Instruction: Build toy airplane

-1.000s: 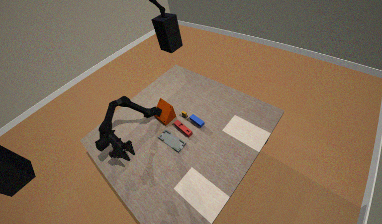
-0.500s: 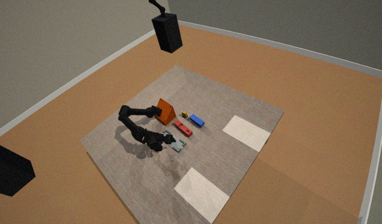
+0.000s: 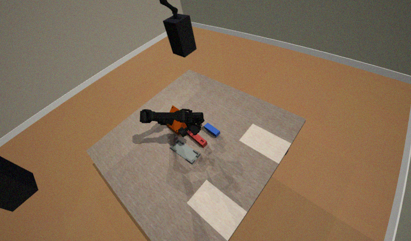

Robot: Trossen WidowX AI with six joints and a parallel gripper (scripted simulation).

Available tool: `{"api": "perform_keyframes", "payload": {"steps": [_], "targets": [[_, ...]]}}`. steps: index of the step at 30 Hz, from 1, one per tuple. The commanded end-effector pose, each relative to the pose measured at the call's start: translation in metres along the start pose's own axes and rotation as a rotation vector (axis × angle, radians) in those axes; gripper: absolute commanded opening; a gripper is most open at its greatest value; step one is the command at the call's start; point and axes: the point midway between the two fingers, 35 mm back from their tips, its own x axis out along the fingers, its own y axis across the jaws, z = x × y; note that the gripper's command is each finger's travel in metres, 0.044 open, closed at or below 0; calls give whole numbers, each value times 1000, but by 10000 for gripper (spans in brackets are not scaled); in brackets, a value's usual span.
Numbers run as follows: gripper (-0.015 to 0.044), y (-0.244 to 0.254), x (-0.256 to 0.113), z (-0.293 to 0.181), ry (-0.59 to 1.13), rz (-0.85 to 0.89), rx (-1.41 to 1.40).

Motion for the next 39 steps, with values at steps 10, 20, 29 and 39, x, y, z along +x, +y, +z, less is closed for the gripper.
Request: {"api": "perform_keyframes", "payload": {"steps": [10, 20, 29, 39], "targets": [[440, 4, 55, -13, -32, -105, -141], [440, 2, 73, -12, -32, -106, -141], [440, 1, 86, -11, -32, -105, -141], [440, -1, 102, -10, -32, -106, -141]]}}
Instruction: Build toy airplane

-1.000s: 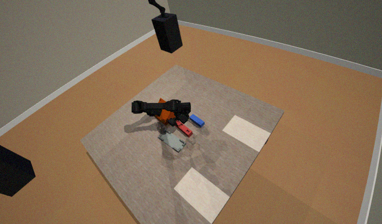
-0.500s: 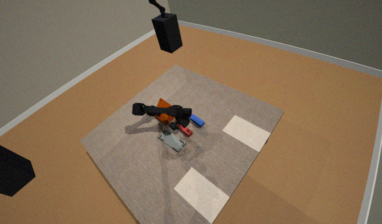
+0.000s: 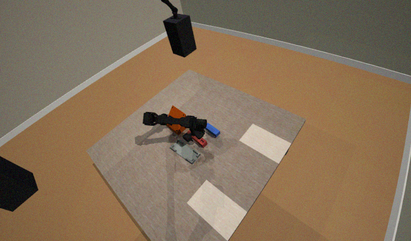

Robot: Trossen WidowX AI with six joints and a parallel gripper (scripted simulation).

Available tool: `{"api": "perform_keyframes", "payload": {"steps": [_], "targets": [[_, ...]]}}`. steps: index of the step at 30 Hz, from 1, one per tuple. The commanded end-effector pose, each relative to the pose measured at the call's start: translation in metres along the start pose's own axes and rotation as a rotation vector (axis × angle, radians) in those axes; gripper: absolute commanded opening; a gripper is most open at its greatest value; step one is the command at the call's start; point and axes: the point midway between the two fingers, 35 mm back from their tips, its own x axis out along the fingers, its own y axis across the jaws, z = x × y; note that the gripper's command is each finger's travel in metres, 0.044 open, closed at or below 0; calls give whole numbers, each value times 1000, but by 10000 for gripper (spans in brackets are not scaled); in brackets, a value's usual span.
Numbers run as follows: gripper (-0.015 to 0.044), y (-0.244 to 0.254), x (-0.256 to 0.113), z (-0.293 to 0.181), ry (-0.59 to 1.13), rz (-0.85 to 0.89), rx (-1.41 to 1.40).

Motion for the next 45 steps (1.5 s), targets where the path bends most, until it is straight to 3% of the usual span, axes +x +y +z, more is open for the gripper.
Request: {"api": "perform_keyframes", "payload": {"steps": [1, 13, 22, 28, 34, 45], "targets": [[440, 0, 8, -3, 6, -10, -11], [440, -1, 24, -4, 6, -11, -11], [204, -1, 24, -4, 6, -11, -11], [164, -1, 24, -4, 6, -11, -11], [6, 2, 18, -3, -11, 3, -25], [0, 8, -11, 2, -29, 24, -43]]}}
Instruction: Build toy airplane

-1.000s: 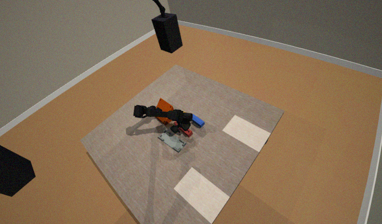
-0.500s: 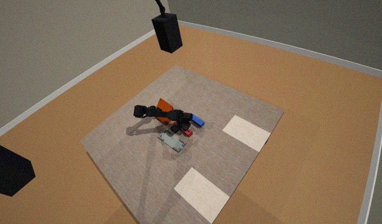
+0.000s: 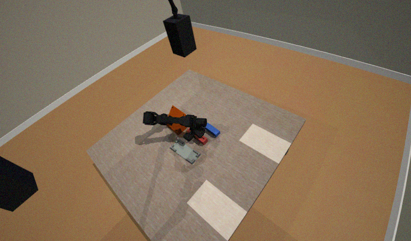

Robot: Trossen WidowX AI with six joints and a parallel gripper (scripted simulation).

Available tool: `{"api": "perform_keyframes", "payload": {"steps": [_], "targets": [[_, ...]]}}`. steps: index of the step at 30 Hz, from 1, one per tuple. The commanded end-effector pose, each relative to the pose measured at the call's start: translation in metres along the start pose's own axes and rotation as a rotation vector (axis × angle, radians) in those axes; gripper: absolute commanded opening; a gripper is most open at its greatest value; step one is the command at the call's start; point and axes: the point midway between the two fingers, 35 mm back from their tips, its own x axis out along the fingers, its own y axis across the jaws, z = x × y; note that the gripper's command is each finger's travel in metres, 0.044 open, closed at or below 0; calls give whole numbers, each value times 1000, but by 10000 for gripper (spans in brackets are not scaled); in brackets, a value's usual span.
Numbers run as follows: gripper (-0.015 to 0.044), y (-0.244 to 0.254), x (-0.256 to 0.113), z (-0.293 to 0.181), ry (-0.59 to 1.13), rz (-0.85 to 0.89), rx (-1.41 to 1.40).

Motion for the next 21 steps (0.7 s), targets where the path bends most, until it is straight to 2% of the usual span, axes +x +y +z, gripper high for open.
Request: {"api": "perform_keyframes", "payload": {"steps": [1, 21], "targets": [[0, 1, -14, 6, -12, 12, 15], [0, 0, -74, 6, 12, -2, 34]]}}
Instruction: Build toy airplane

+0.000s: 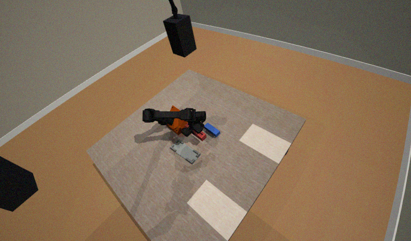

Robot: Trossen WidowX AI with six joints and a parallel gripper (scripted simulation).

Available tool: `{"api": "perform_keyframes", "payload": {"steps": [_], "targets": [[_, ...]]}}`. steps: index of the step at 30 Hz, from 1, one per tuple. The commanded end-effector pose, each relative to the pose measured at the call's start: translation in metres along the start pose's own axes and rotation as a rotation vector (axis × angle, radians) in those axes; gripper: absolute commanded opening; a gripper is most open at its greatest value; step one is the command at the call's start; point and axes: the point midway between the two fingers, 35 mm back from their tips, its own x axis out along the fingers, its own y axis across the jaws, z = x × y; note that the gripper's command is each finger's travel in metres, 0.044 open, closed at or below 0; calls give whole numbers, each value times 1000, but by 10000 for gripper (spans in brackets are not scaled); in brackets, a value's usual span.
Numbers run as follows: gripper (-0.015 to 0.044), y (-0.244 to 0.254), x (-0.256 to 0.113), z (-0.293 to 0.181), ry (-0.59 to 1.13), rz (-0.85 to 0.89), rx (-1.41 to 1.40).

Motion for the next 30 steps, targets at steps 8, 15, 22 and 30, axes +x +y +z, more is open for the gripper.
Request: {"api": "perform_keyframes", "payload": {"steps": [8, 15, 22, 30], "targets": [[0, -3, -36, -2, 2, -2, 20], [0, -9, -41, -2, 5, -4, 17], [0, -29, -31, 3, 4, 5, -8], [0, -52, -20, 7, 3, 9, -34]]}}
